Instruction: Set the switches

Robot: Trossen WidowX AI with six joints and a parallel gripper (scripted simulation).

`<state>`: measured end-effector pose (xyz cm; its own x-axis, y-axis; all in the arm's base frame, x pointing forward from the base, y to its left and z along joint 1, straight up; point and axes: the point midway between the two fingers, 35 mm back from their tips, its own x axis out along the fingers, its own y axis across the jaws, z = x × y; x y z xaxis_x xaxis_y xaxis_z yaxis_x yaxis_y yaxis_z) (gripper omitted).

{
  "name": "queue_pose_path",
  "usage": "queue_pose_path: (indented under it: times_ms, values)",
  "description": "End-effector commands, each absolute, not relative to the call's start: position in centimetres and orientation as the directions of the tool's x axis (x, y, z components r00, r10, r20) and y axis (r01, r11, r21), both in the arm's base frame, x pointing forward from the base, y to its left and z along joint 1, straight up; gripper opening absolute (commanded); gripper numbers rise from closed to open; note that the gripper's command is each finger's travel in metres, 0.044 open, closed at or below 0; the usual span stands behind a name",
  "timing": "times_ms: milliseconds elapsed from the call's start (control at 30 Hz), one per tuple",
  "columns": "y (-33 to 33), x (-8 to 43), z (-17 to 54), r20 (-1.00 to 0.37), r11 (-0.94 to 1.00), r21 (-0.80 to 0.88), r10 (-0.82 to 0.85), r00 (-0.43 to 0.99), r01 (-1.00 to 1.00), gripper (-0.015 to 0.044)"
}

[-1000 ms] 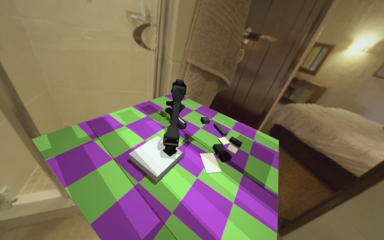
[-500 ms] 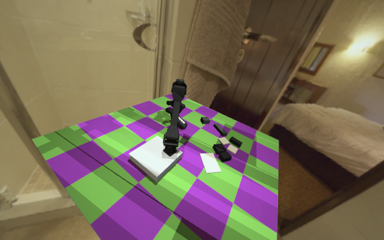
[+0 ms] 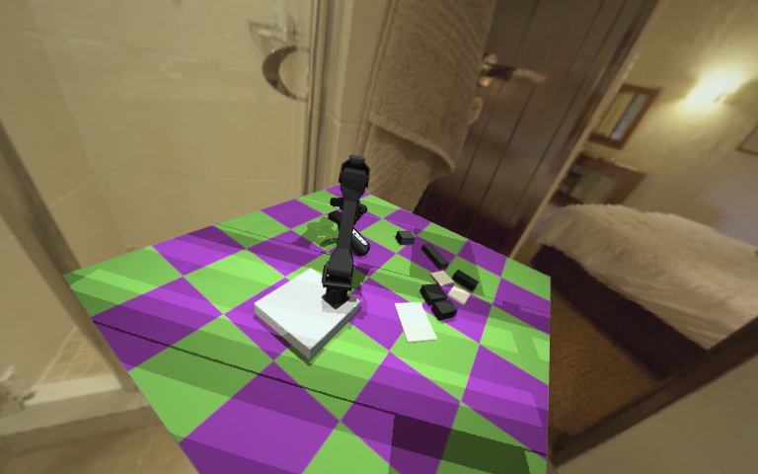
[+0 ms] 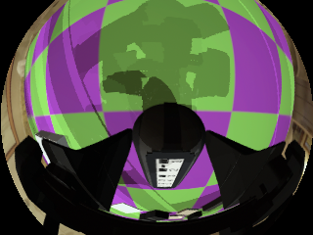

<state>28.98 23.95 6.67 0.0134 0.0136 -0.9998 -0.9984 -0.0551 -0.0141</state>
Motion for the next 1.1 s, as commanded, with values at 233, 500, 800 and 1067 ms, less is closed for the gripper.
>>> queue_pose_path:
  times_ms: [233, 500, 800, 1067]
  values:
    - [23.4, 29.1, 8.0, -0.999, -0.055, -0.027, 0.02, 0.026, -0.998, 0.0336]
    - [22.9, 29.1, 8.5, -0.999, -0.055, -0.027, 0.02, 0.026, -0.998, 0.0336]
    - [22.4, 29.1, 9.0, -0.999, -0.055, -0.027, 0.02, 0.026, -0.998, 0.0336]
    - [22.0, 29.2, 9.4, -0.999, -0.055, -0.027, 0.019, 0.026, -0.998, 0.0336]
